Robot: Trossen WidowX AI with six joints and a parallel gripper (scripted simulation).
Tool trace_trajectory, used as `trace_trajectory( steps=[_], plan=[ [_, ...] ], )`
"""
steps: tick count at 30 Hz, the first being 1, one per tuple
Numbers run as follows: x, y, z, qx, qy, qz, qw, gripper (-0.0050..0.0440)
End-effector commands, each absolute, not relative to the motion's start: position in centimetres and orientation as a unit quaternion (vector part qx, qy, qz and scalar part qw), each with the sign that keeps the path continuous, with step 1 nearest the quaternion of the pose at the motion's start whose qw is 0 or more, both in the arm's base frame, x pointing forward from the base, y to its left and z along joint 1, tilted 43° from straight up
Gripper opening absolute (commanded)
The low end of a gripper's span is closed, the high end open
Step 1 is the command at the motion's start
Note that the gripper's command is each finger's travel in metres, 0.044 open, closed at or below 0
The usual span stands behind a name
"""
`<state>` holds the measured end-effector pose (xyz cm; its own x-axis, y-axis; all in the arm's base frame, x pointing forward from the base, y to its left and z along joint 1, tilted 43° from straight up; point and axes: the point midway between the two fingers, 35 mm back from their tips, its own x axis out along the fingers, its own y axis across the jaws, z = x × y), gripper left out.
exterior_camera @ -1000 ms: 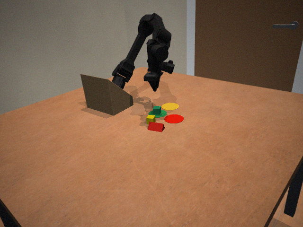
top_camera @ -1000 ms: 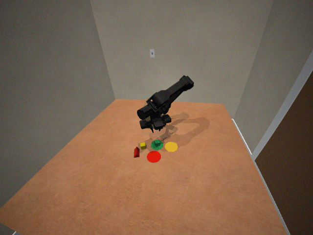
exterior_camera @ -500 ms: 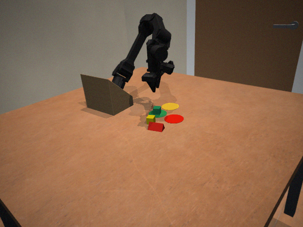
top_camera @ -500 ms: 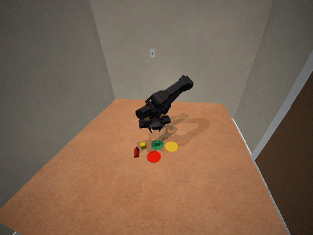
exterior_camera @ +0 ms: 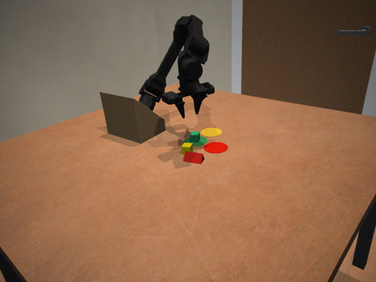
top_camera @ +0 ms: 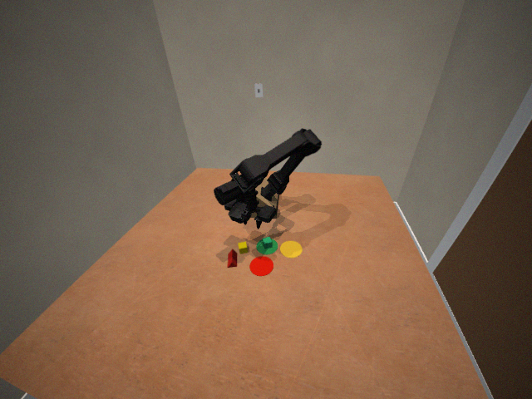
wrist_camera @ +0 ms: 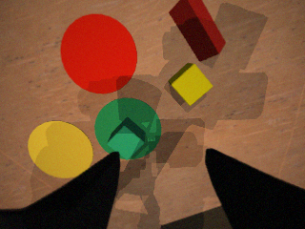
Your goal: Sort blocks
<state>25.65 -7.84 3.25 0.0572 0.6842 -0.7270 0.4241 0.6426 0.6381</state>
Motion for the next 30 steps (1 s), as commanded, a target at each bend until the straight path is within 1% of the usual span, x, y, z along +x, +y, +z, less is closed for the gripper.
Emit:
trace_trajectory(
  steps=[1, 14, 22, 30],
  plan=[
    [26.4, -9.1, 3.1, 0.465, 0.680, 0.026, 0.566, 0.0265],
    [27.0, -11.8, 0.4, 0.613, 0.657, -0.179, 0.401, 0.0265],
    [27.1, -11.9, 0.5, 0.616, 0.654, -0.185, 0.397, 0.0265],
    [27.1, -7.1, -4.3, 0.619, 0.660, -0.182, 0.385, 0.0265]
  ],
)
